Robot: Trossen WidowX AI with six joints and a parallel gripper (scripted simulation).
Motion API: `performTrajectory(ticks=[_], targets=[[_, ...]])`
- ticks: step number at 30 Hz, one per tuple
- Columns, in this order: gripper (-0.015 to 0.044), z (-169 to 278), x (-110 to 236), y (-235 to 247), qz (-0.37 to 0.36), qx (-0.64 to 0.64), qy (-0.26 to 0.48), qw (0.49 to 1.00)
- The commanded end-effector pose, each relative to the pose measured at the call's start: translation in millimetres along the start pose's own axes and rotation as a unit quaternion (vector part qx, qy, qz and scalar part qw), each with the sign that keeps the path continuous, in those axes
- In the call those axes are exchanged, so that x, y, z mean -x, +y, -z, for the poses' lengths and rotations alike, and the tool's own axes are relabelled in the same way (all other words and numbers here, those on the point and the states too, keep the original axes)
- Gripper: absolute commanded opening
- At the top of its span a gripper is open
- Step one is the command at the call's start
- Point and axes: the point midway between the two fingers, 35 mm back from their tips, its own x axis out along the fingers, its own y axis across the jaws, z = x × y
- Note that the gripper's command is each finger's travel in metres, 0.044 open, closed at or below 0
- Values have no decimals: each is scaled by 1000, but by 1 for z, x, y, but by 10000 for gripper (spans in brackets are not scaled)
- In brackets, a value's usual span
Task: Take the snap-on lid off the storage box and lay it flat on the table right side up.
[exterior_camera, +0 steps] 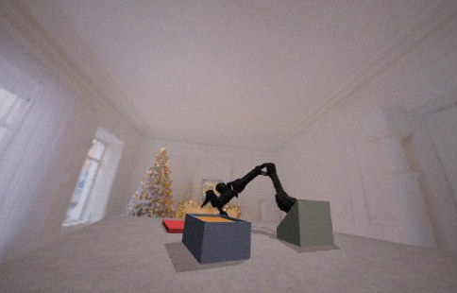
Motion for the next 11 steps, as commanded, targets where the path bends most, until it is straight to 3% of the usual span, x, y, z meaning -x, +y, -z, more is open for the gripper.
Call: performTrajectory(ticks=[1, 11], targets=[[440, 1, 8, -5, -2, 2, 0, 1000], [440, 1, 23, -18, -2, 2, 1, 1000]])
